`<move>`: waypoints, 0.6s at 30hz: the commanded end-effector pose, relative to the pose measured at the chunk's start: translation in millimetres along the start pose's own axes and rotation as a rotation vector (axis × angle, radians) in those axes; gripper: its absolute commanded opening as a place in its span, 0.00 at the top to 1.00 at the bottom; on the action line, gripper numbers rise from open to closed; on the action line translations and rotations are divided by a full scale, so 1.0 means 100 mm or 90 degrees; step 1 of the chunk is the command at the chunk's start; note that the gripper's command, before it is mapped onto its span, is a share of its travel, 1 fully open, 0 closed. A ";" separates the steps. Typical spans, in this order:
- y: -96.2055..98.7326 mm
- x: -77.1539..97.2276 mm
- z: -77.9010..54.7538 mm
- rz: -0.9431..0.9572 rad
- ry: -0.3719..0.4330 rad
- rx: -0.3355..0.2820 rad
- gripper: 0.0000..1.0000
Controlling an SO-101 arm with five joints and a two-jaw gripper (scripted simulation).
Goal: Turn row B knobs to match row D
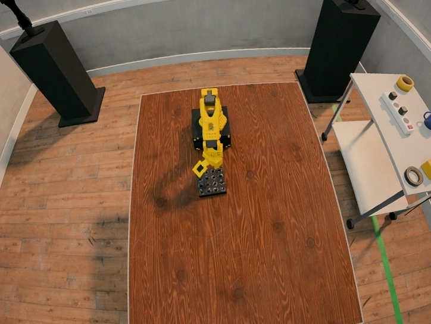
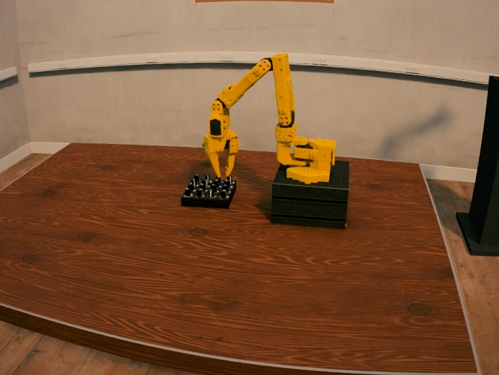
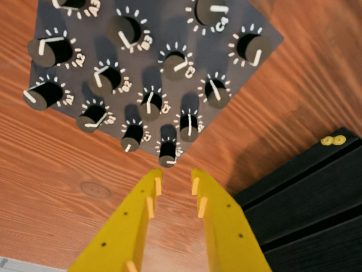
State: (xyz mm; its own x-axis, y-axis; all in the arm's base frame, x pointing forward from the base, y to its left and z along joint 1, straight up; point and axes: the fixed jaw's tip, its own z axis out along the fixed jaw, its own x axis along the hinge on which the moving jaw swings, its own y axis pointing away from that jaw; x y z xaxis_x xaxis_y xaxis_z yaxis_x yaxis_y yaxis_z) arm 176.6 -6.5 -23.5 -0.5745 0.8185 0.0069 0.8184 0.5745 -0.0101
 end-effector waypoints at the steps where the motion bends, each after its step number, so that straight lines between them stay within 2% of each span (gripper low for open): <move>1: 0.00 0.02 -0.01 -0.008 -0.003 -0.005 0.92; 18: 0.00 0.02 -0.01 -0.066 -0.004 -0.005 0.92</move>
State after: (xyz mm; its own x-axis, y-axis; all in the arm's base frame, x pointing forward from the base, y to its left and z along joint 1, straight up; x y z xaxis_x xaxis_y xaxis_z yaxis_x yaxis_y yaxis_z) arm 176.3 -6.1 -23.5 -0.6264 0.7795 0.0075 0.7794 0.6265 -0.0097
